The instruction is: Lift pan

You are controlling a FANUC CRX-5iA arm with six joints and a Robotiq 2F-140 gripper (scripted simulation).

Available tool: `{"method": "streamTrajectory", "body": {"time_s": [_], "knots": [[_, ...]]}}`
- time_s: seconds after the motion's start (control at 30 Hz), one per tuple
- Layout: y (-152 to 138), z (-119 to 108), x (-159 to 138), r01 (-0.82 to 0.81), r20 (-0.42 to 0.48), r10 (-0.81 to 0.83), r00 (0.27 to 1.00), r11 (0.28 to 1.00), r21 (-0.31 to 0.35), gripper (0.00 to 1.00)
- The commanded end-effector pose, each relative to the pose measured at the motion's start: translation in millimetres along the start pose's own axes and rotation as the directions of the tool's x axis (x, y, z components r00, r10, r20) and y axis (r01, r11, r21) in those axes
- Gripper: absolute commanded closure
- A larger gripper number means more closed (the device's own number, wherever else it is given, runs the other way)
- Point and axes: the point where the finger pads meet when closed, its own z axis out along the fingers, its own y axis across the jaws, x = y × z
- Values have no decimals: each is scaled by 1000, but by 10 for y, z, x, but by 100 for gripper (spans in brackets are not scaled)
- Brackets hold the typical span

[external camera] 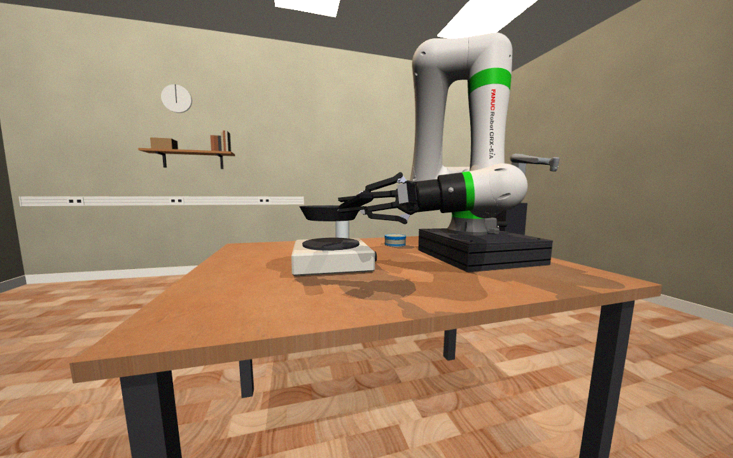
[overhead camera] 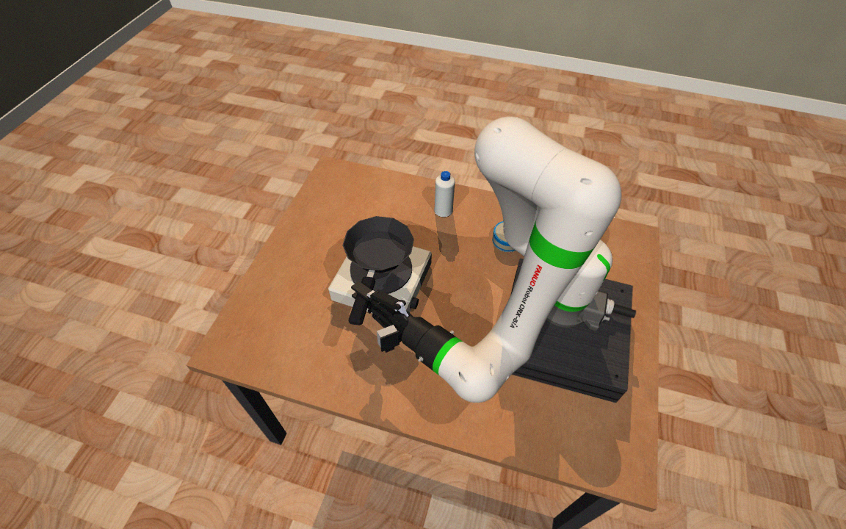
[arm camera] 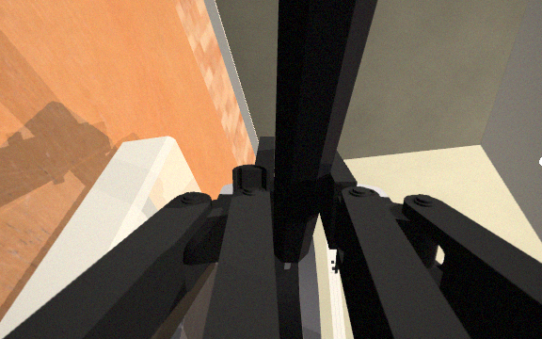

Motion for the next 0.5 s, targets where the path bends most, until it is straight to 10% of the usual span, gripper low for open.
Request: {"method": "streamTrajectory", "body": {"time_s": [0.0, 0.47], "knots": [[70, -8, 15, -1, 0, 1, 1000, 1000, -1, 90], [284, -34, 52, -1, 0, 1, 1000, 1000, -1, 90]]}}
